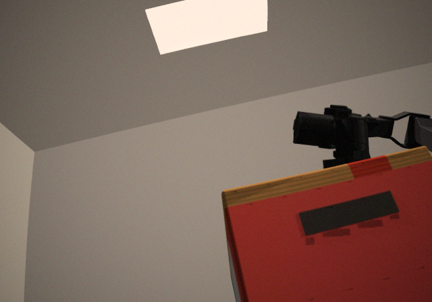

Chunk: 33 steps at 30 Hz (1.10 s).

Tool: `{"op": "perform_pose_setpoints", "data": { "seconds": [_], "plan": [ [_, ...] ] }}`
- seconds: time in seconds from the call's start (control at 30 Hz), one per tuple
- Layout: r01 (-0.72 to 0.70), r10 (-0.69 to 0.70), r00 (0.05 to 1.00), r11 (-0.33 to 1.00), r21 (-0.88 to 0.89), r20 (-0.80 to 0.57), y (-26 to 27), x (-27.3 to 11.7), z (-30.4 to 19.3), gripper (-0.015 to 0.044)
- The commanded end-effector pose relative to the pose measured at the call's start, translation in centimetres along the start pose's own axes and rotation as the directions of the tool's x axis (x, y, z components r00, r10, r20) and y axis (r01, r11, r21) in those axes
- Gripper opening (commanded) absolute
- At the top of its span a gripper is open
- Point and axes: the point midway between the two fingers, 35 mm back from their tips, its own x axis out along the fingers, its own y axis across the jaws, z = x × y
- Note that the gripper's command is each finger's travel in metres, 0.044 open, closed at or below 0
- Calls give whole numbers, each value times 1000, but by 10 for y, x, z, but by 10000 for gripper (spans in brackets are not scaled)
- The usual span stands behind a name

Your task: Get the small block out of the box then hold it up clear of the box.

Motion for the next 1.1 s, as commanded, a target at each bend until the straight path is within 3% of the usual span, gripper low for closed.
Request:
{"op": "perform_pose_setpoints", "data": {
  "seconds": [0.0, 0.47, 0.77, 1.07],
  "plan": [
    [12, -13, 1000, 990, -142, -7, -2, -3, 0, 0],
    [29, -64, 998, 740, -672, -27, -5, -15, 0, 0],
    [13, -103, 994, 436, -900, -35, -8, -23, 0, 0],
    [-30, -145, 989, 73, -997, -41, -11, -32, -1, 0]
  ]
}}
